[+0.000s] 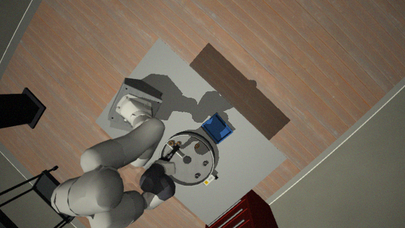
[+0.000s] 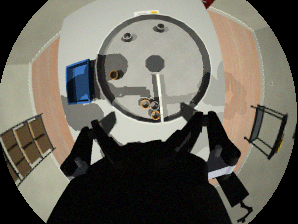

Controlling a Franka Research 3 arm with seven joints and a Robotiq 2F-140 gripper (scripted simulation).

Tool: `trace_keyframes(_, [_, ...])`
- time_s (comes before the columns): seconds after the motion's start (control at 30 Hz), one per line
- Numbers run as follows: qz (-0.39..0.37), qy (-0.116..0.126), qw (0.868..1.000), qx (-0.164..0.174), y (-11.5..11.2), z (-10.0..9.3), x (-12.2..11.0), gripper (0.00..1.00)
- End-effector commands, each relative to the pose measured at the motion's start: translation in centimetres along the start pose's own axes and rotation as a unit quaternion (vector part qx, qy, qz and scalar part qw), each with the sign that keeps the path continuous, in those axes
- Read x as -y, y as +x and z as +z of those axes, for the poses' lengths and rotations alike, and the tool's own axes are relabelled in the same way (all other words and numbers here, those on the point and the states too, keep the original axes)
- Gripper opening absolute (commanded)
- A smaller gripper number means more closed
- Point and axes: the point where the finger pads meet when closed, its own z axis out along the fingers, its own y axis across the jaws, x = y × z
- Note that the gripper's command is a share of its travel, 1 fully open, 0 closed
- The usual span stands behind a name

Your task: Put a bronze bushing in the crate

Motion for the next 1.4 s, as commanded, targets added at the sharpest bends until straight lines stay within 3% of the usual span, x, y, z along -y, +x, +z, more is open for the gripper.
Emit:
trace_keyframes(0.0, [0.006, 0.001, 1.000, 0.001, -0.05, -0.04, 0.06, 1.00])
trace_keyframes(0.33, [0.006, 0.001, 1.000, 0.001, -0.05, -0.04, 0.06, 1.00])
trace_keyframes(0.37, [0.006, 0.001, 1.000, 0.001, -0.05, -0.04, 0.06, 0.07])
trace_keyframes(1.37, [0.006, 0.001, 1.000, 0.001, -0.05, -0.04, 0.06, 0.07])
